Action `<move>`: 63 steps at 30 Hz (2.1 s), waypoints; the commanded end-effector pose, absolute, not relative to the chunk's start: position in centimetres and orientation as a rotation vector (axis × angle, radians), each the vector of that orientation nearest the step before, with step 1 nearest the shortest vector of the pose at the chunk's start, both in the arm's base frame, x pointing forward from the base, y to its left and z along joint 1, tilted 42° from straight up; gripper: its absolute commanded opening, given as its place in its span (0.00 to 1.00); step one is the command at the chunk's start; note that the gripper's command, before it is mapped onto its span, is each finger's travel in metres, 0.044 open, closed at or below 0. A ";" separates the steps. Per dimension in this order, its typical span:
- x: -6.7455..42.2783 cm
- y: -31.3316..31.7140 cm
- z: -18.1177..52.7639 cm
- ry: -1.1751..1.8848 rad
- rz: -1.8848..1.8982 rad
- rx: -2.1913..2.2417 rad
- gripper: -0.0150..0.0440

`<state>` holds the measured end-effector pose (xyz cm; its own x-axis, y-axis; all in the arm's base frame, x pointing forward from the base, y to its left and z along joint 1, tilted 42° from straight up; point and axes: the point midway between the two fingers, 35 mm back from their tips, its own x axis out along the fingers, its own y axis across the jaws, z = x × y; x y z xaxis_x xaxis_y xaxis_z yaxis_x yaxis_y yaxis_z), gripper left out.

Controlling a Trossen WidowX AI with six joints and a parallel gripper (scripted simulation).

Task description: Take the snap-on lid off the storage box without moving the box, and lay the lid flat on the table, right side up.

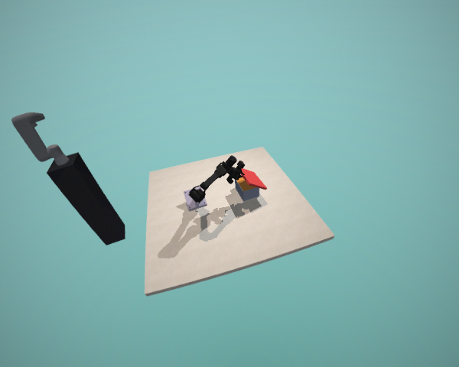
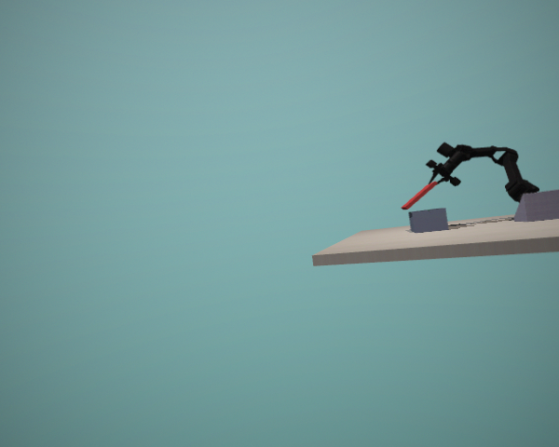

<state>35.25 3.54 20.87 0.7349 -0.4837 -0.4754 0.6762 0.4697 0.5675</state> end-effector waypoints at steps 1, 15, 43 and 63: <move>35.1 3.0 22.0 0.255 -0.707 0.824 0.25; 34.6 0.9 23.9 0.255 -0.707 0.823 0.25; 33.7 -3.2 27.6 0.254 -0.707 0.822 0.25; 33.1 -6.1 30.3 0.252 -0.707 0.820 0.25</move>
<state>33.29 -5.76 29.10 0.7313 -0.4846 -0.4800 0.6803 0.4672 0.5647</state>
